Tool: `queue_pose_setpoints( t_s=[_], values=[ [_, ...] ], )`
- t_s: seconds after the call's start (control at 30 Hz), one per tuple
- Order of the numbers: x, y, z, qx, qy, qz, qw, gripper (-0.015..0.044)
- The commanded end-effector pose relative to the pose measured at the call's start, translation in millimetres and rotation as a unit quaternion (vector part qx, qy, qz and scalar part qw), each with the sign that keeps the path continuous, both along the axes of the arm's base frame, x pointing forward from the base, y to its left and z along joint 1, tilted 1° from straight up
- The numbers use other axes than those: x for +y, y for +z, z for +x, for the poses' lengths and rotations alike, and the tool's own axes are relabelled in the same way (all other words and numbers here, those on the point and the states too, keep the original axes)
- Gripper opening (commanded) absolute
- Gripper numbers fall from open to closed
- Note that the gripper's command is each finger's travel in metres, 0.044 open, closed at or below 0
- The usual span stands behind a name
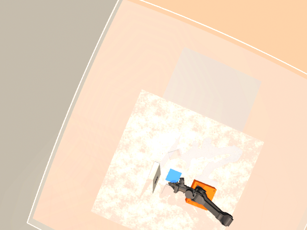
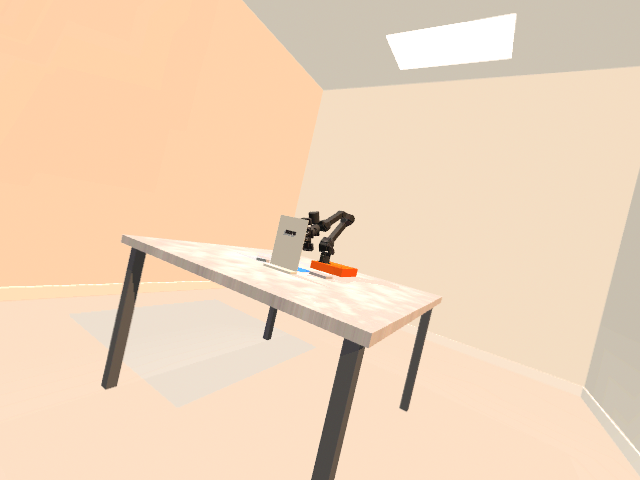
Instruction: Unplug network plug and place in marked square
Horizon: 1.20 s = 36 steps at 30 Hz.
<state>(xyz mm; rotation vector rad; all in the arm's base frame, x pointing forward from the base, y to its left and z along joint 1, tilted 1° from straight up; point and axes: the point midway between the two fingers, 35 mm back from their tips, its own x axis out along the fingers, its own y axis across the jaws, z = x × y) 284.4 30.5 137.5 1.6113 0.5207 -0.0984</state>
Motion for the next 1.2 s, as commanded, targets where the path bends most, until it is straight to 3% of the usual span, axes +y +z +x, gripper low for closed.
queue_pose_setpoints(
  t_s=[0.0, 0.63, 1.17],
  values=[
    [-1, -13, -3, 0.049, -0.017, -0.01, 0.999, 0.0],
    [-9, -68, -46, 0.255, -0.062, -0.103, 0.959, 0.0],
    [-10, -83, -46, 0.262, -0.063, -0.108, 0.957, 0.0]
  ],
)
